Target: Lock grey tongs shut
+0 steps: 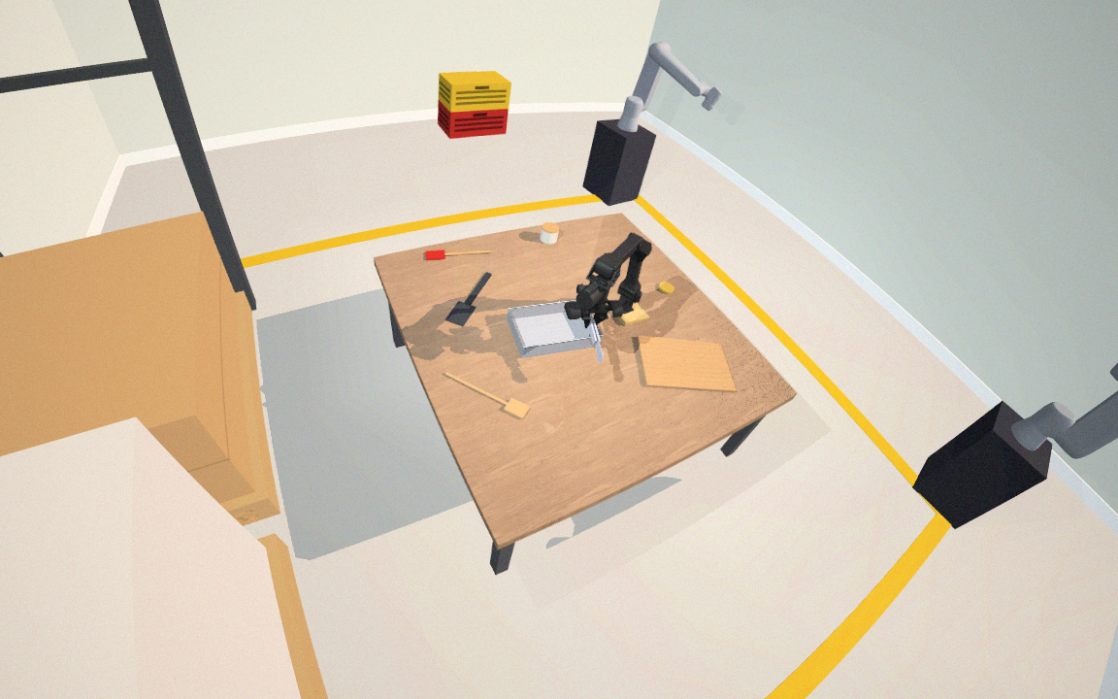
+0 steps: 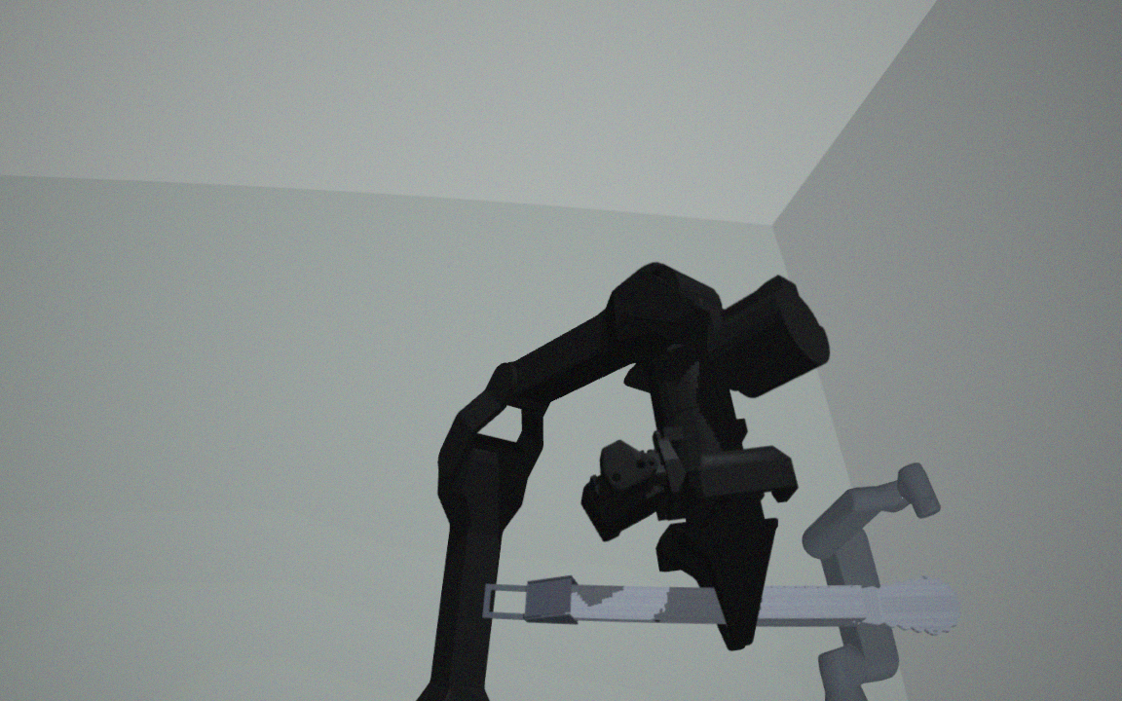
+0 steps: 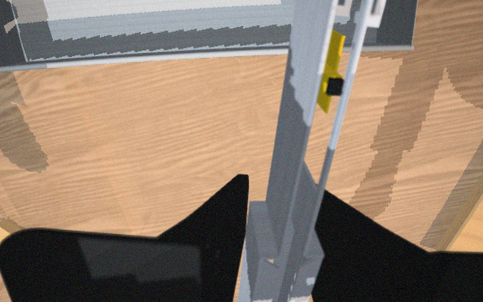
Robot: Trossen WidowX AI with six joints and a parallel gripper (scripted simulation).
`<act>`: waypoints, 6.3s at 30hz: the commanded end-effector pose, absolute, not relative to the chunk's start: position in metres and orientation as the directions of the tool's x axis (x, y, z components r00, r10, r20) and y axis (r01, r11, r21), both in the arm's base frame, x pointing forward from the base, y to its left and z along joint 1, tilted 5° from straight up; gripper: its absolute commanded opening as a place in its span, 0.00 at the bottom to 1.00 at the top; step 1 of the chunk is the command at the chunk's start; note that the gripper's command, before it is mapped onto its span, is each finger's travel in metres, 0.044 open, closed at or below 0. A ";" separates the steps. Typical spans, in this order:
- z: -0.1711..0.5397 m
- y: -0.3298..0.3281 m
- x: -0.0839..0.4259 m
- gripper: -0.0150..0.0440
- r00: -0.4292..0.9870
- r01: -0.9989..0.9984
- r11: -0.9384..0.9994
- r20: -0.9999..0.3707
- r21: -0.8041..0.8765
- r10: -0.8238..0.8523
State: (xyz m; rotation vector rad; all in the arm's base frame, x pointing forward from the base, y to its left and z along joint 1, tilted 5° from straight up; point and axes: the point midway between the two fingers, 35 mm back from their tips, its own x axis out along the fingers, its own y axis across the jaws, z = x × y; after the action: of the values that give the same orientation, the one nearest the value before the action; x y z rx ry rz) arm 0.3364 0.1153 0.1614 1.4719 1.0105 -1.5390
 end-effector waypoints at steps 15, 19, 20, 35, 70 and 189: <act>0.165 0.214 0.284 0.00 -0.050 0.990 -0.130 -0.999 -0.051 0.010; 0.165 0.221 0.279 0.00 -0.051 0.992 -0.111 -0.999 -0.052 0.010; 0.165 0.221 0.278 0.00 -0.051 0.993 -0.110 -0.999 -0.052 0.010; 0.169 0.271 0.226 0.00 -0.050 0.995 0.082 -0.999 -0.048 0.016; 0.183 0.345 0.032 0.00 -0.071 0.815 0.578 -0.997 -0.042 0.027; 0.196 0.324 0.015 0.00 -0.629 0.760 0.648 -0.308 -0.050 0.714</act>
State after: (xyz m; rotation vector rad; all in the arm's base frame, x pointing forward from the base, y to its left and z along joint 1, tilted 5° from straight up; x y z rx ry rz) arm 0.0151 0.3216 0.1944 1.1919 2.6157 -0.2484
